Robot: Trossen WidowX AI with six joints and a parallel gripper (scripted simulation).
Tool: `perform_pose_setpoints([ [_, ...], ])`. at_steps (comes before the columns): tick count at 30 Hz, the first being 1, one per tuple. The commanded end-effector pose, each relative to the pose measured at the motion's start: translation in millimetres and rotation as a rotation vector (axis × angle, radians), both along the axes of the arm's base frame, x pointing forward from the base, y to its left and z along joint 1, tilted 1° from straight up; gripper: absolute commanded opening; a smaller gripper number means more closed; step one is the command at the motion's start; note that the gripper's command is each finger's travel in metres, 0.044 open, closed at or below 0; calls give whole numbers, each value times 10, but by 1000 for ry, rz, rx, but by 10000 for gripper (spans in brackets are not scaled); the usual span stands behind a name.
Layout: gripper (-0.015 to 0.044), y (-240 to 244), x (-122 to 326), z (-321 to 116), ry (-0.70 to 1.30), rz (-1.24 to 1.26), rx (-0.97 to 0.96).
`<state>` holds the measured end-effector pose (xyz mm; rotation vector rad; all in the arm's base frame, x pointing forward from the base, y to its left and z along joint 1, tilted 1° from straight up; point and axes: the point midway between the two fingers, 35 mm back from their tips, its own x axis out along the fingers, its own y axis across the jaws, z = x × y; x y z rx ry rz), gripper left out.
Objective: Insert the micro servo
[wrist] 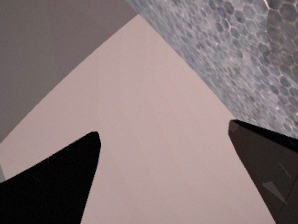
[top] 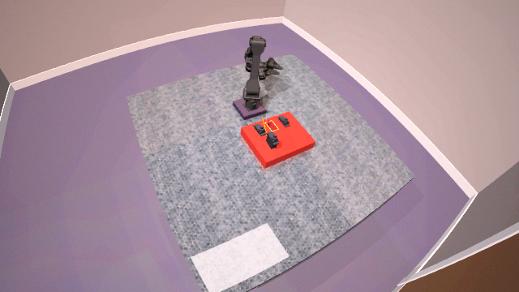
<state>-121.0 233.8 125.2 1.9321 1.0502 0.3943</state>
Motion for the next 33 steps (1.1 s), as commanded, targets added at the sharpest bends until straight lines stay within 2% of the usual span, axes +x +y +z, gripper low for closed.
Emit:
perform_pose_setpoints([
  [1,426,3,8,-1,3,-5,1],
  [2,440,3,22,-4,5,-12,-2],
  [33,440,125,815,-142,341,-533,96],
])
